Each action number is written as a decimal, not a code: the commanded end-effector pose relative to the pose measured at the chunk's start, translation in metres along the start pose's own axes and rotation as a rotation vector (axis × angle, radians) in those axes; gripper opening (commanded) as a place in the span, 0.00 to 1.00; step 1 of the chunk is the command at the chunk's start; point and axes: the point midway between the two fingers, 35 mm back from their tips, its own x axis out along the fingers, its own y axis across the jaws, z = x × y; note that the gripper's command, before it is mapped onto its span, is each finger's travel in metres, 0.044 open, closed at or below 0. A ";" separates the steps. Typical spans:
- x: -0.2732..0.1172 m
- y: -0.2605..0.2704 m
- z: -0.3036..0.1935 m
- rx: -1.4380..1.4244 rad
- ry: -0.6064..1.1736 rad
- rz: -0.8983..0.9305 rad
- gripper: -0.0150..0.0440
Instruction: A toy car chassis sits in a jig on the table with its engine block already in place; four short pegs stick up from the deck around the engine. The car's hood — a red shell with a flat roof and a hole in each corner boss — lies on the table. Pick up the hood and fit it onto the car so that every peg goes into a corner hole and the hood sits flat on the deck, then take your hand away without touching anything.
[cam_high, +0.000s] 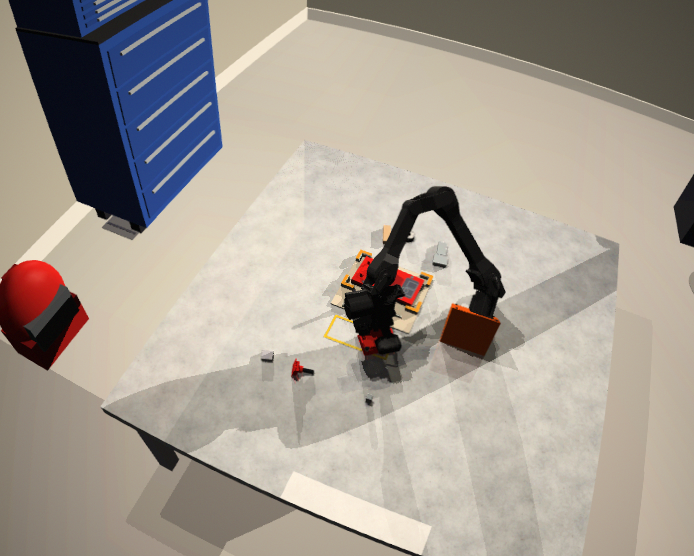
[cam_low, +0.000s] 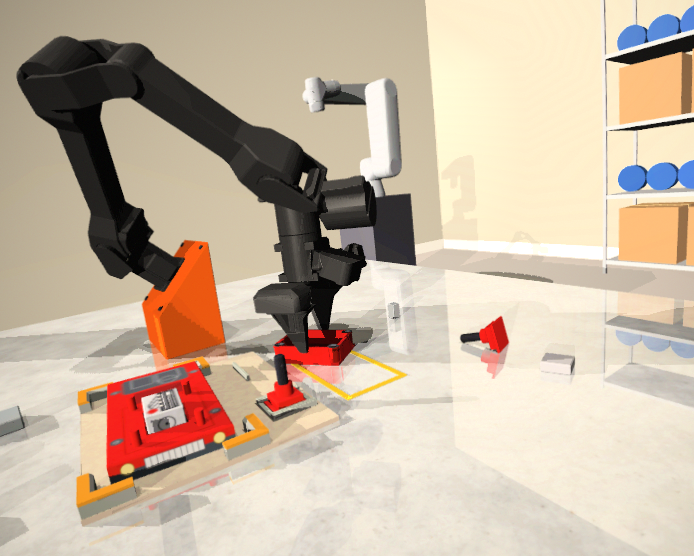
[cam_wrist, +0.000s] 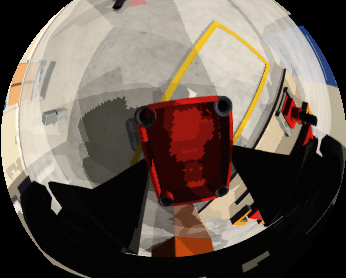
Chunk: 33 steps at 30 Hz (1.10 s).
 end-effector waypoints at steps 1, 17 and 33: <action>-0.004 0.000 0.000 0.005 -0.002 0.002 0.40; -0.035 0.000 0.001 0.005 -0.003 0.003 0.25; -0.071 0.000 0.001 0.005 -0.003 0.004 0.25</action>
